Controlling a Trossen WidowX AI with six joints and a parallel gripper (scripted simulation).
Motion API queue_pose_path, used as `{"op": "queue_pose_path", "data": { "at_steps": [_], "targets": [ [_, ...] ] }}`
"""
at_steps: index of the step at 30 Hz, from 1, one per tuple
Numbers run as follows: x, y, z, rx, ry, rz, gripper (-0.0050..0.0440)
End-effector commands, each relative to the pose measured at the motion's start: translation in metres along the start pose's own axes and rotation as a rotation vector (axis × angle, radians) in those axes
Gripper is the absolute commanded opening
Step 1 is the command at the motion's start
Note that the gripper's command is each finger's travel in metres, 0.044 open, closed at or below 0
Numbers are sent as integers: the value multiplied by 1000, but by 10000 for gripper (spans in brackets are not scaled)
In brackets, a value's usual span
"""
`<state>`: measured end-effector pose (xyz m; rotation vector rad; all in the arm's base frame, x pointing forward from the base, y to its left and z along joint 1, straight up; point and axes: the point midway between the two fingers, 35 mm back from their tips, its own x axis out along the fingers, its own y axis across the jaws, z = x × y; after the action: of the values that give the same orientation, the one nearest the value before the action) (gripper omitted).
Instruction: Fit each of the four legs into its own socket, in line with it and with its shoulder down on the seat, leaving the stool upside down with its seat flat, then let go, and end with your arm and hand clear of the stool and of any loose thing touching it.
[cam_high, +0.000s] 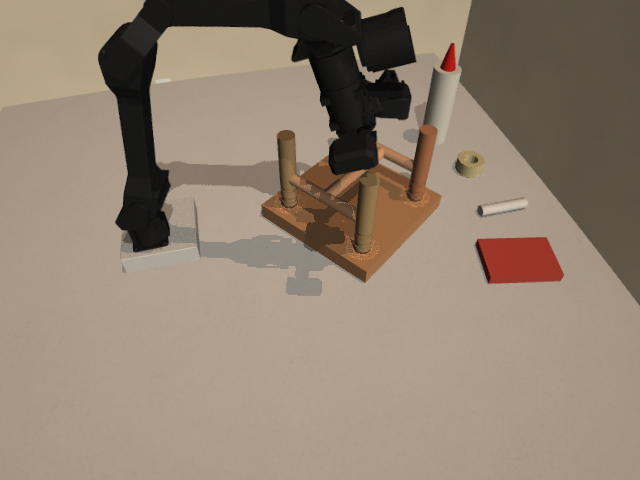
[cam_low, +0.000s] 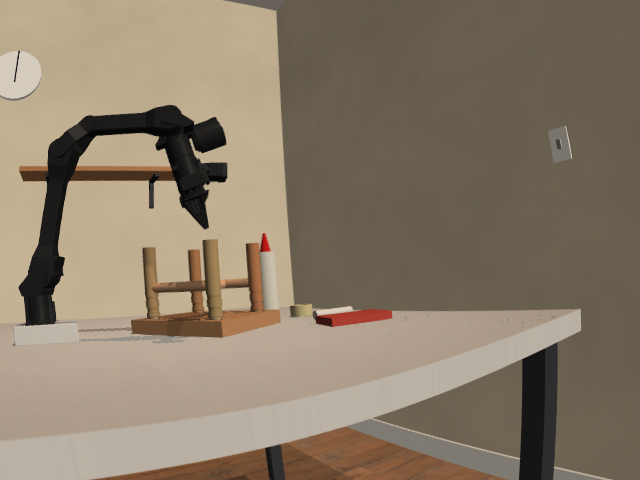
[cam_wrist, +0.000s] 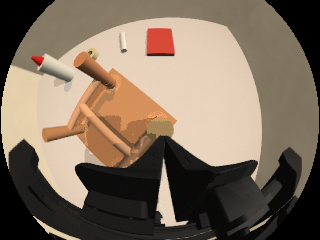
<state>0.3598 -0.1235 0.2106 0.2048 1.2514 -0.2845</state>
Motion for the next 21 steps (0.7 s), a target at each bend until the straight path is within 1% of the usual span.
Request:
{"op": "queue_pose_path", "data": {
  "at_steps": [1, 4, 8, 11, 13, 15, 17, 19, 21],
  "targets": [
    [0, 1, 1, -3, -2, 0, 0],
    [3, 16, 17, -44, -35, 9, 0],
    [8, 50, 47, -120, -97, 32, 0],
    [12, 81, 71, -172, -141, 60, 0],
    [12, 81, 71, -172, -141, 60, 0],
    [16, 106, 87, -210, -173, 84, 0],
    [19, 125, 97, -235, -194, 103, 0],
    [20, 135, 101, -248, -205, 113, 0],
    [20, 137, 102, -250, -207, 115, 0]
  ]
}}
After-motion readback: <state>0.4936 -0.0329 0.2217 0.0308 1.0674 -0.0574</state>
